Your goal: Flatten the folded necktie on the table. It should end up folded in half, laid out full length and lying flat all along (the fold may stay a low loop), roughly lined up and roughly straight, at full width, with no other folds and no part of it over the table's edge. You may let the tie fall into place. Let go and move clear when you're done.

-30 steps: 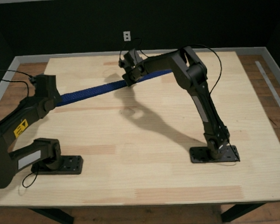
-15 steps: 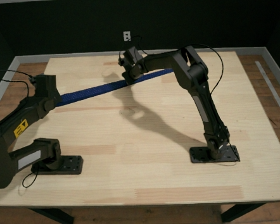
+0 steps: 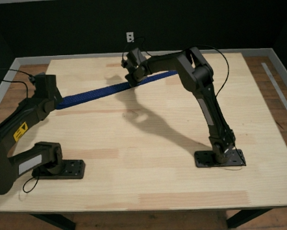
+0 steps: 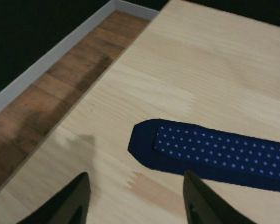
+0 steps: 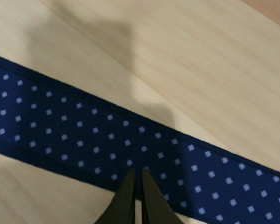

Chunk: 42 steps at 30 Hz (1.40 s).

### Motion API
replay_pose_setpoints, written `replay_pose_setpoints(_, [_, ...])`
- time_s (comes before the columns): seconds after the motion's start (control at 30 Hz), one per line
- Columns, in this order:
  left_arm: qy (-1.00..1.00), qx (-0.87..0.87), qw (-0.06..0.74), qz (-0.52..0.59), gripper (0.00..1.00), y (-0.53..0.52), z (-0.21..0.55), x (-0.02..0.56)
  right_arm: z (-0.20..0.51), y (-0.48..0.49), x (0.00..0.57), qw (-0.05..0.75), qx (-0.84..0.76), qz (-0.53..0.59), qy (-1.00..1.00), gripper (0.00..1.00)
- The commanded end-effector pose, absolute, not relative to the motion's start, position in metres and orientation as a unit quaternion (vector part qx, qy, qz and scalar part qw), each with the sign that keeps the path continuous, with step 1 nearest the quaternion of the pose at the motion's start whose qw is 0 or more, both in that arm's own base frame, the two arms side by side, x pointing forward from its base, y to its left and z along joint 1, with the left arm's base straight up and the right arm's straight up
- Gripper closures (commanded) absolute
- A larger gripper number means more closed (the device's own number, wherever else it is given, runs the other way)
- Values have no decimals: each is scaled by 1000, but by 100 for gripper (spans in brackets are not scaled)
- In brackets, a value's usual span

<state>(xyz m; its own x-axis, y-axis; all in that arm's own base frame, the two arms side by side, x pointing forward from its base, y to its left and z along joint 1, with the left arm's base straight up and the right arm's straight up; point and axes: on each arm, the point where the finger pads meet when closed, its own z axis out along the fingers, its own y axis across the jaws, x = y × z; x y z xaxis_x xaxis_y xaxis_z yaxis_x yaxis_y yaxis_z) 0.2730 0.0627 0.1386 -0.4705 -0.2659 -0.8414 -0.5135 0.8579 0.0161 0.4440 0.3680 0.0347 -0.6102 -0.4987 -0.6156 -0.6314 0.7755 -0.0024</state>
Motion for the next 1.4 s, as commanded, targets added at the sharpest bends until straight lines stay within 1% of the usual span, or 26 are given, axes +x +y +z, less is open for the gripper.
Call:
replay_pose_setpoints(0.0, [834,-229,486,127,48,62,163,278,57,372,449,322,-317,115,885,96])
replay_pose_setpoints(0.43, [821,-191,527,106,40,52,203,296,57,372,449,322,-317,115,885,96])
replay_pose_setpoints(0.5, [821,-191,527,106,40,52,203,296,57,372,449,322,-317,115,885,96])
replay_pose_setpoints(1.37, [775,-97,622,54,24,27,302,340,57,372,449,322,-317,115,885,96])
